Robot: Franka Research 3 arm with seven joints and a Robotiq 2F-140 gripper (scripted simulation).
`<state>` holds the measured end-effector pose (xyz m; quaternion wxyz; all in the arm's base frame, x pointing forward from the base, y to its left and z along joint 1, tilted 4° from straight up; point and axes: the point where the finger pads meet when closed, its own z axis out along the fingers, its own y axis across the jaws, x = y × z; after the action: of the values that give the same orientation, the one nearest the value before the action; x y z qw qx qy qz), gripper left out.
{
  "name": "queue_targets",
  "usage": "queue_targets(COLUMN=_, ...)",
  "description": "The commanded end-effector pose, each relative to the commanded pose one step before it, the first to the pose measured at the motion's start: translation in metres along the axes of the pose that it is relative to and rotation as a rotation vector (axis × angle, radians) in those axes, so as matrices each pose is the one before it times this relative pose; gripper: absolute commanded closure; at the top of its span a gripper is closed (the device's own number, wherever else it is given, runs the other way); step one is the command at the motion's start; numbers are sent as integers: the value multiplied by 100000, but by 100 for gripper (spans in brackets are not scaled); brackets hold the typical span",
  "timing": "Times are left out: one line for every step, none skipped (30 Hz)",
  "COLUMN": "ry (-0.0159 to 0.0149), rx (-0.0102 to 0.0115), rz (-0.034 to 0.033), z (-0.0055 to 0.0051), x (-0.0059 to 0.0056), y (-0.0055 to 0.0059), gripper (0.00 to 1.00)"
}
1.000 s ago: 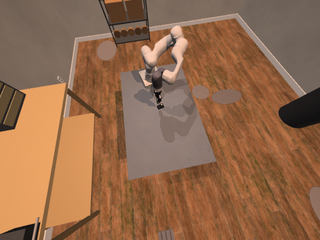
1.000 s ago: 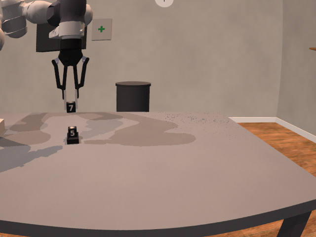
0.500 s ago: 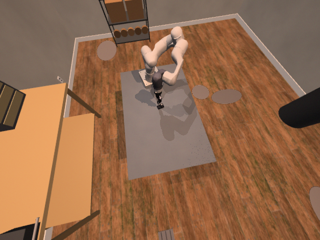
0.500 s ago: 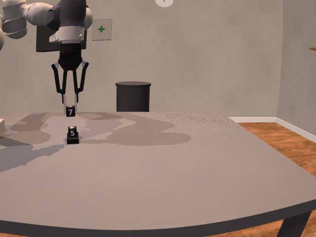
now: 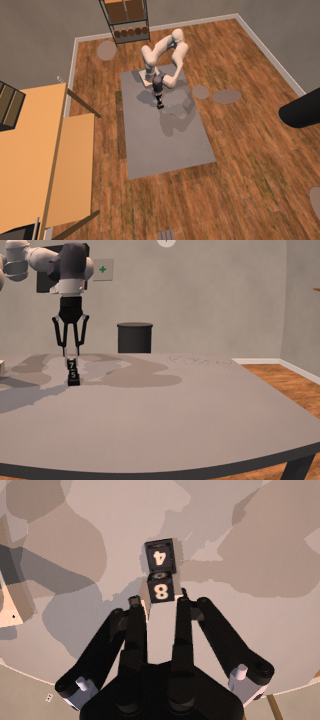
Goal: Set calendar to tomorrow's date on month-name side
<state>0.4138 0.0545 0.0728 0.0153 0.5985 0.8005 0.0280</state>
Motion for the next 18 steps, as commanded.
queue_targets(ry=-760, rx=-1167, rz=-441, z=399, x=-344, y=314, gripper=83)
queue_targets(ry=0, rx=0, rz=0, z=131, x=2, y=1, gripper=83)
queue_targets(ry=0, rx=0, rz=0, z=105, x=2, y=1, gripper=83)
queue_targets(ry=0, rx=0, rz=0, z=81, x=2, y=0, gripper=83)
queue_targets(ry=0, rx=0, rz=0, z=58, x=1, y=0, gripper=83)
queue_targets(ry=0, rx=0, rz=0, z=37, x=1, y=0, gripper=83)
queue_targets(ry=0, rx=0, rz=0, z=20, x=1, y=0, gripper=83)
queue_targets(ry=0, rx=0, rz=0, z=8, x=0, y=0, gripper=83)
queue_targets(ry=0, rx=0, rz=0, z=1, x=0, y=0, gripper=83)
queue_targets(ry=0, rx=0, rz=0, z=0, x=0, y=0, gripper=83)
queue_targets(ry=0, rx=0, rz=0, z=0, x=0, y=0, gripper=83)
queue_targets(ry=0, rx=0, rz=0, z=0, x=0, y=0, gripper=83)
queue_targets(ry=0, rx=0, rz=0, z=0, x=0, y=0, gripper=83)
queue_targets(ry=0, rx=0, rz=0, z=0, x=0, y=0, gripper=83)
queue_targets(ry=0, rx=0, rz=0, z=0, x=0, y=0, gripper=83)
queue_targets(ry=0, rx=0, rz=0, z=0, x=0, y=0, gripper=83)
queue_targets(ry=0, rx=0, rz=0, z=0, x=0, y=0, gripper=83)
queue_targets(ry=0, rx=0, rz=0, z=0, x=0, y=0, gripper=83)
